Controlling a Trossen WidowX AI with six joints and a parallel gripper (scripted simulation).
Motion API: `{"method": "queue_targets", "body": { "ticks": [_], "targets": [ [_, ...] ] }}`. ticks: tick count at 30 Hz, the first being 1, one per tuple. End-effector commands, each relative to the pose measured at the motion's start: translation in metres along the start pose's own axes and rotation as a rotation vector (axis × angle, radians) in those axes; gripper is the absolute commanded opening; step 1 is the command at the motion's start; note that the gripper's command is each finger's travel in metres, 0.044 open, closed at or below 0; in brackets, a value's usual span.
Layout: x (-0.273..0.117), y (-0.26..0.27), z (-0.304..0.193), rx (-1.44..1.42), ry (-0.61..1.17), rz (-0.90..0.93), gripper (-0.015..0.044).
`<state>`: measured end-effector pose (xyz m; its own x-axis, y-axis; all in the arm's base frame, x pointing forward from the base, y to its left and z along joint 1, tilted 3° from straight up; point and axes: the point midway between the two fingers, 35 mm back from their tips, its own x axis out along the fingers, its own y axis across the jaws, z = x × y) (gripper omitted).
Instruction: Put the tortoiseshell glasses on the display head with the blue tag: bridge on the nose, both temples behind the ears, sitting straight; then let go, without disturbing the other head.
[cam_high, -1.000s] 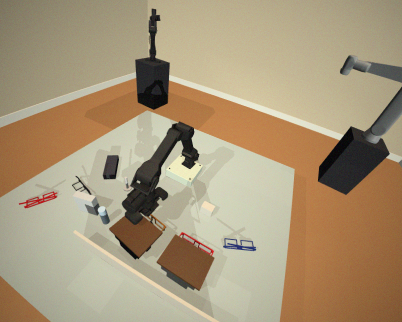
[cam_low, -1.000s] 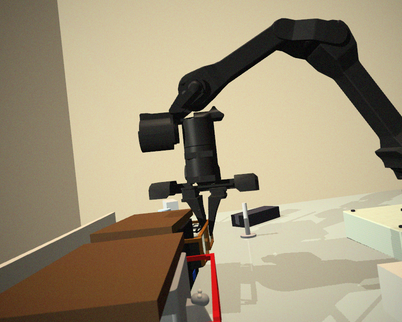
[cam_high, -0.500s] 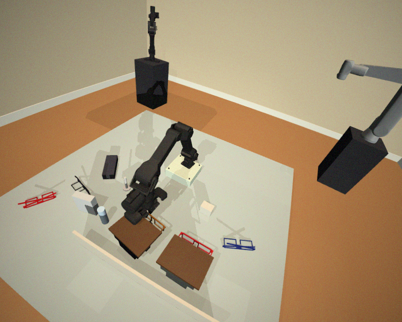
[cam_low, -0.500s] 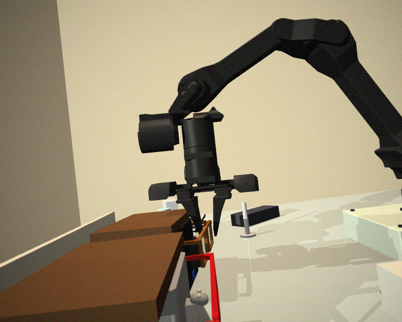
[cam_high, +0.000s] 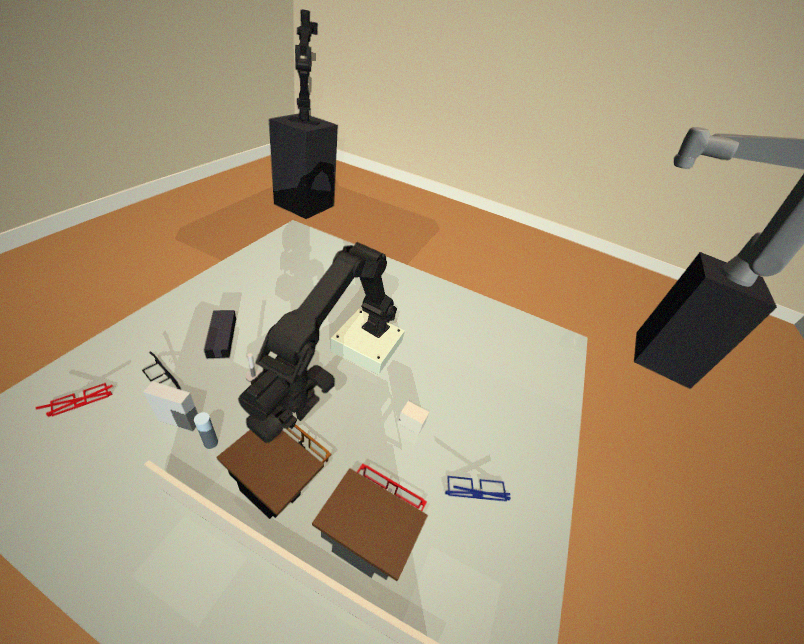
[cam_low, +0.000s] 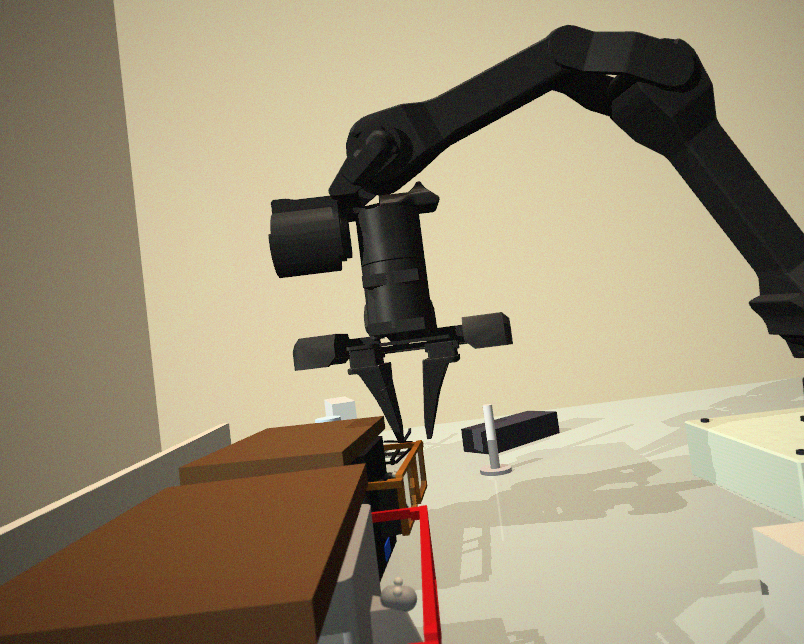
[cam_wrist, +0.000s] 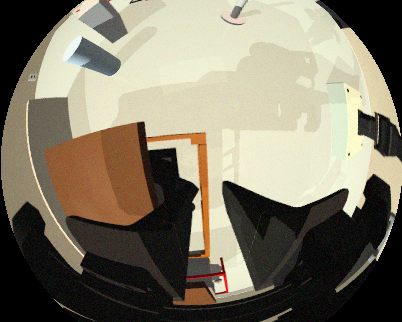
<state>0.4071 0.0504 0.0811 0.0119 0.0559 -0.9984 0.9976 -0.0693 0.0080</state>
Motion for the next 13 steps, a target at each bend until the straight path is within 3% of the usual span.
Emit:
{"method": "queue_targets", "body": {
  "ticks": [1,13],
  "targets": [
    [-0.004,-0.003,0.0,-0.007,-0.001,0.003,0.0107],
    [-0.017,-0.05,0.0,-0.007,-0.001,-0.001,0.0107]
  ]
}}
